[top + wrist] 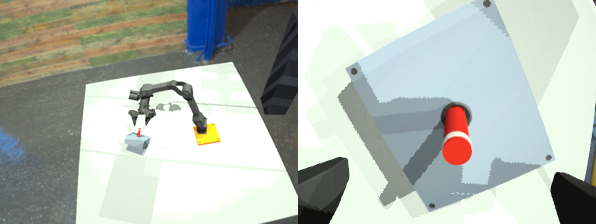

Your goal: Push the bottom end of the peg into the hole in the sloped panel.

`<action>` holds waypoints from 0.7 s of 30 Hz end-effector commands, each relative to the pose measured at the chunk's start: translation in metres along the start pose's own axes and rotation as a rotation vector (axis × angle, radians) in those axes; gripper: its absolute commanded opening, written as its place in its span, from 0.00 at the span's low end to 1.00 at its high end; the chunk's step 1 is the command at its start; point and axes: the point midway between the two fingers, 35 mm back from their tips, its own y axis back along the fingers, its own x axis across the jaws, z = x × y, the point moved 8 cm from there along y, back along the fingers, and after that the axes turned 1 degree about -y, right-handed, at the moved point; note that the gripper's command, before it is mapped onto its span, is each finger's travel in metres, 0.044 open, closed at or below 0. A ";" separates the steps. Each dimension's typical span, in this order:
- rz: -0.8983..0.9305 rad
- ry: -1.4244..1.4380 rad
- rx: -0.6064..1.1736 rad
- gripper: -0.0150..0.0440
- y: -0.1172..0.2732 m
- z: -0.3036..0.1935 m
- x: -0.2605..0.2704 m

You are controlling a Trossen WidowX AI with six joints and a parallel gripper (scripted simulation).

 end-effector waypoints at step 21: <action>-0.005 0.004 0.003 1.00 0.043 0.000 0.002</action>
